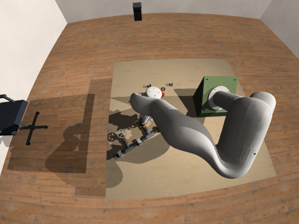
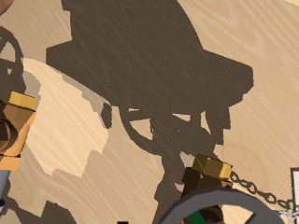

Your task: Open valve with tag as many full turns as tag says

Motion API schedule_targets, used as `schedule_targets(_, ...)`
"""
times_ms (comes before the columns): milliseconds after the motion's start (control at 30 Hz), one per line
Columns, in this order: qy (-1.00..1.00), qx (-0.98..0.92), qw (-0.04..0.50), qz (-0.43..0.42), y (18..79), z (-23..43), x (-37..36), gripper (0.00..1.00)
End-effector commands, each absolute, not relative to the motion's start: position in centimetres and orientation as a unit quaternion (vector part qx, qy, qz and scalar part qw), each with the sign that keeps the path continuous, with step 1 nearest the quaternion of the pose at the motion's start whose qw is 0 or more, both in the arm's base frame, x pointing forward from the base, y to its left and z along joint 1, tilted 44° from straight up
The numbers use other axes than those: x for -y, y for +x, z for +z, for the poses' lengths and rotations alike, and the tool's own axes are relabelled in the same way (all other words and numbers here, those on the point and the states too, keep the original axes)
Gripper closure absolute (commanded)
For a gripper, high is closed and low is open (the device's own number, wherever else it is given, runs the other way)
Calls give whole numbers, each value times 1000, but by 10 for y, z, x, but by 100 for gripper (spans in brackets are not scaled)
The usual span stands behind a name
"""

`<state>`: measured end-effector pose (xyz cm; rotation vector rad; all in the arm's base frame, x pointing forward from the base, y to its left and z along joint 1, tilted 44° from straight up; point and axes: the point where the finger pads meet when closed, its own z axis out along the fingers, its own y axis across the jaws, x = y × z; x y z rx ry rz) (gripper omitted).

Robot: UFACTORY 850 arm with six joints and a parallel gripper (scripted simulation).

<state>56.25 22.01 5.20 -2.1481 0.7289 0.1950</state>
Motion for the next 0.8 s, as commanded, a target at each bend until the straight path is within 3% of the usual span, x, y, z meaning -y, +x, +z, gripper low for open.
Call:
schedule_targets(0,-835,-355,402,124,563,53,-220,0)
schedule_targets(300,-710,-565,342,244,563,53,-220,0)
schedule_targets(567,-702,-575,338,250,563,53,-220,0)
schedule_targets(600,-702,-575,338,250,563,53,-220,100)
schedule_targets(767,-702,-575,338,250,563,53,-220,100)
